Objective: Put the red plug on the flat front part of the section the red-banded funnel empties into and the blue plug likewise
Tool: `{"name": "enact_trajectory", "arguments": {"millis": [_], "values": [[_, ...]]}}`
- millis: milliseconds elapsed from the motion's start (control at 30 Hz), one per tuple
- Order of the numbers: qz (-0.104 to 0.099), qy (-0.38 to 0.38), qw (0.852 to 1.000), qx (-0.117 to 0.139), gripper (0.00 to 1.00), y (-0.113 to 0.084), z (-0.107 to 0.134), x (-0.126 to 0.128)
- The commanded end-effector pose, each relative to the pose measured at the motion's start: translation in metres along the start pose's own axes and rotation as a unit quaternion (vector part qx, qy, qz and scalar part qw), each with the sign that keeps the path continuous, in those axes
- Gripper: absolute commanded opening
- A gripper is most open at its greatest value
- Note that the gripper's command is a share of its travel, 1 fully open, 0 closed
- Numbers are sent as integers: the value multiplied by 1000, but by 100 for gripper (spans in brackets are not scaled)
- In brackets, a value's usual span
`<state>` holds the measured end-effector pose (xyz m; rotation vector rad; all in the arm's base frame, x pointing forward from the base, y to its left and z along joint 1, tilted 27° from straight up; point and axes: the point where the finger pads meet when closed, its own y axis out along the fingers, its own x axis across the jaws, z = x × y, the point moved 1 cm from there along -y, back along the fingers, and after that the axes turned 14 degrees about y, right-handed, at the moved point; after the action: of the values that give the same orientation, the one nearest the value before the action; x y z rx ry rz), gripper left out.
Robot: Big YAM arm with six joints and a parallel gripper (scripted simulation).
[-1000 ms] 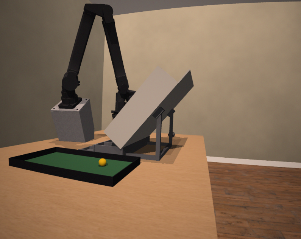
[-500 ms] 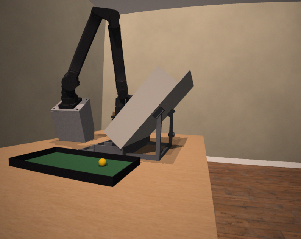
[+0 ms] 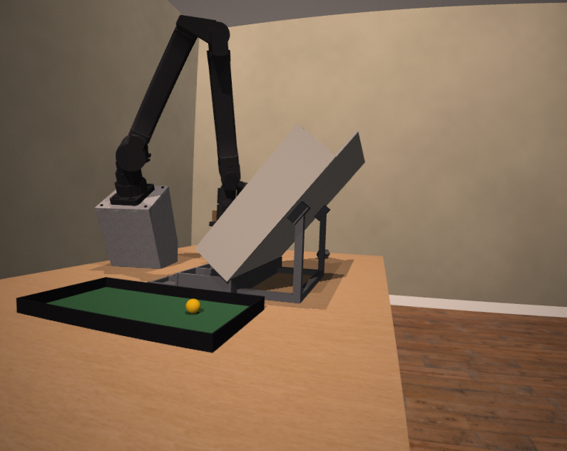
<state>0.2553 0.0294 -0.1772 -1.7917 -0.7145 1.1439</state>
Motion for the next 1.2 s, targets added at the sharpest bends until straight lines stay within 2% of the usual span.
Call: {"name": "enact_trajectory", "arguments": {"millis": [0,1167], "values": [[-14,0,1000,-14,0,-3,-12,11],[-9,0,1000,-10,0,1,-10,8]]}}
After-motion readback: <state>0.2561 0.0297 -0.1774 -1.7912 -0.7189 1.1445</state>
